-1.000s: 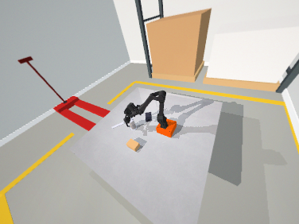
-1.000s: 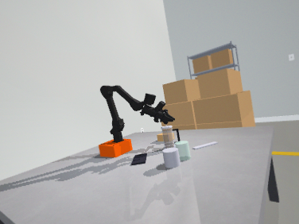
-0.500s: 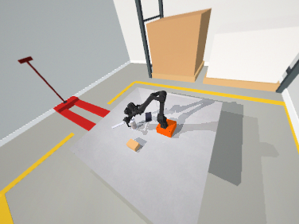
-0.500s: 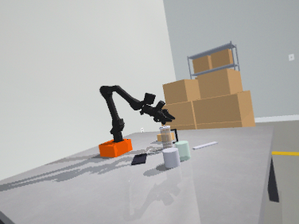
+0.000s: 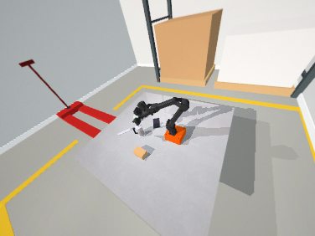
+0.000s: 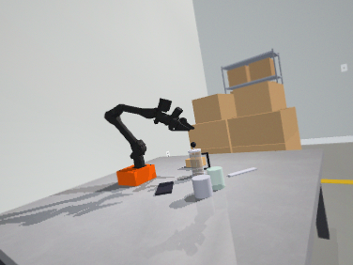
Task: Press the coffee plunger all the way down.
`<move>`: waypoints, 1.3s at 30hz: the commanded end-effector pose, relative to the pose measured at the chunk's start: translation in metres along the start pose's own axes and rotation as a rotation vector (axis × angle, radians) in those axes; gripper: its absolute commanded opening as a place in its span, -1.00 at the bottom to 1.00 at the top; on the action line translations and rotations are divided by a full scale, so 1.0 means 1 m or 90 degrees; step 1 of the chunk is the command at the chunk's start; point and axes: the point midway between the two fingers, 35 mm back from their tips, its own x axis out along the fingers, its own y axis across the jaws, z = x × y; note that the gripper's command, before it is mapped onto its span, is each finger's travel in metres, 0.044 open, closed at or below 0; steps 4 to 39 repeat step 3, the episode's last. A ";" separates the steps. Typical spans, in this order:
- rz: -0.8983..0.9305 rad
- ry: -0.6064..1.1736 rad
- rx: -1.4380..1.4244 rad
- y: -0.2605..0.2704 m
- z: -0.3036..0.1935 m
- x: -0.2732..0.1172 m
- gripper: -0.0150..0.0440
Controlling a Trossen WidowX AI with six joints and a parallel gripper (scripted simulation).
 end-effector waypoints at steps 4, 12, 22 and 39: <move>-0.003 0.005 0.004 -0.001 -0.002 -0.001 1.00; -0.003 0.005 0.004 -0.001 -0.002 -0.001 1.00; -0.003 0.005 0.004 -0.001 -0.002 -0.001 1.00; -0.003 0.005 0.004 -0.001 -0.002 -0.001 1.00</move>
